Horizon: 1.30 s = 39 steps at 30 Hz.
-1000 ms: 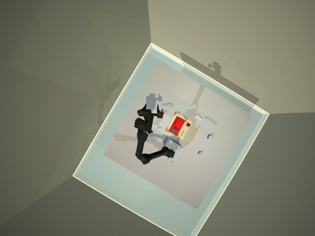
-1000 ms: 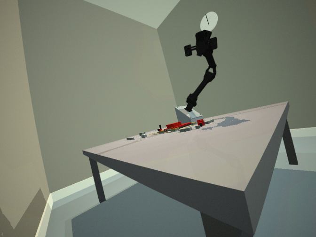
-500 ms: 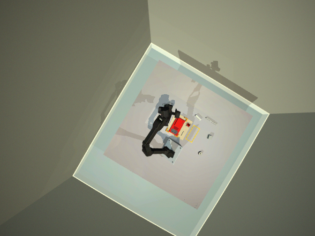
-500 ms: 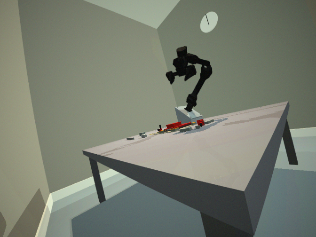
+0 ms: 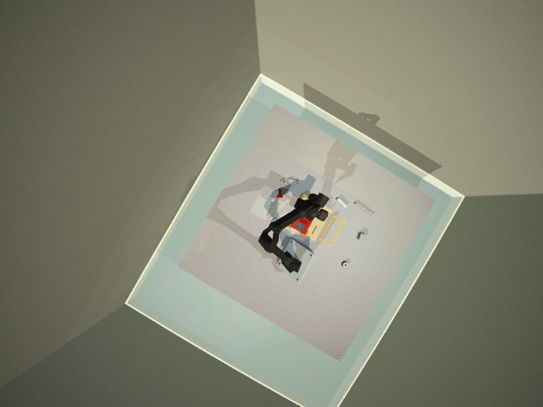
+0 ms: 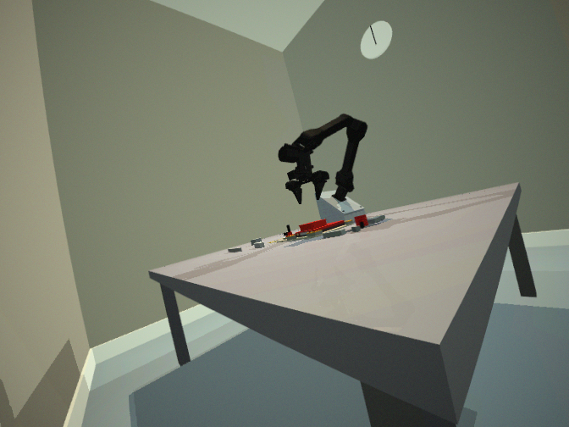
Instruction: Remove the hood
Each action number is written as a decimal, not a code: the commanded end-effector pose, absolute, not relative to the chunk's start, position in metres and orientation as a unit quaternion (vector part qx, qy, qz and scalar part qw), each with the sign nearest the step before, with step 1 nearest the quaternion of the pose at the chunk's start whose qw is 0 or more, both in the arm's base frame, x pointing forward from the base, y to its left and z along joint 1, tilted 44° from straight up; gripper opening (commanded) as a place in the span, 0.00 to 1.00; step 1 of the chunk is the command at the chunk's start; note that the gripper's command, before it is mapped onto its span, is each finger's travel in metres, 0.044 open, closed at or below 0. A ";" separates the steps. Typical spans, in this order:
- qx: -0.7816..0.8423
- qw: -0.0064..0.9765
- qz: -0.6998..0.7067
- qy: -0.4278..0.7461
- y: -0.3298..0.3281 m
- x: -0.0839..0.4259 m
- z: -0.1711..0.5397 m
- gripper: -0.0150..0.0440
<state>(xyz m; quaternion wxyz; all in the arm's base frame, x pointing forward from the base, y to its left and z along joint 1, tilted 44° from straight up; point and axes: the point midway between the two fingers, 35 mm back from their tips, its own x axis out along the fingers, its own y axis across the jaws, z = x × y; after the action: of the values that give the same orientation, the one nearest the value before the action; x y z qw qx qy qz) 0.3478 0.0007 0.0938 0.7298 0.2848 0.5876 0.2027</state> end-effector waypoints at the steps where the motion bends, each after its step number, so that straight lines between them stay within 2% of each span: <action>1: 0.307 0.680 0.220 0.628 0.005 0.327 0.060 1.00; 39: 0.308 0.678 0.221 0.630 0.018 0.334 0.037 1.00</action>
<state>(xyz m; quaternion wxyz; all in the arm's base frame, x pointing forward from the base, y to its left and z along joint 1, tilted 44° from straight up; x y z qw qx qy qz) 0.3342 0.0145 0.0400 0.6816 0.3041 0.6281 0.2200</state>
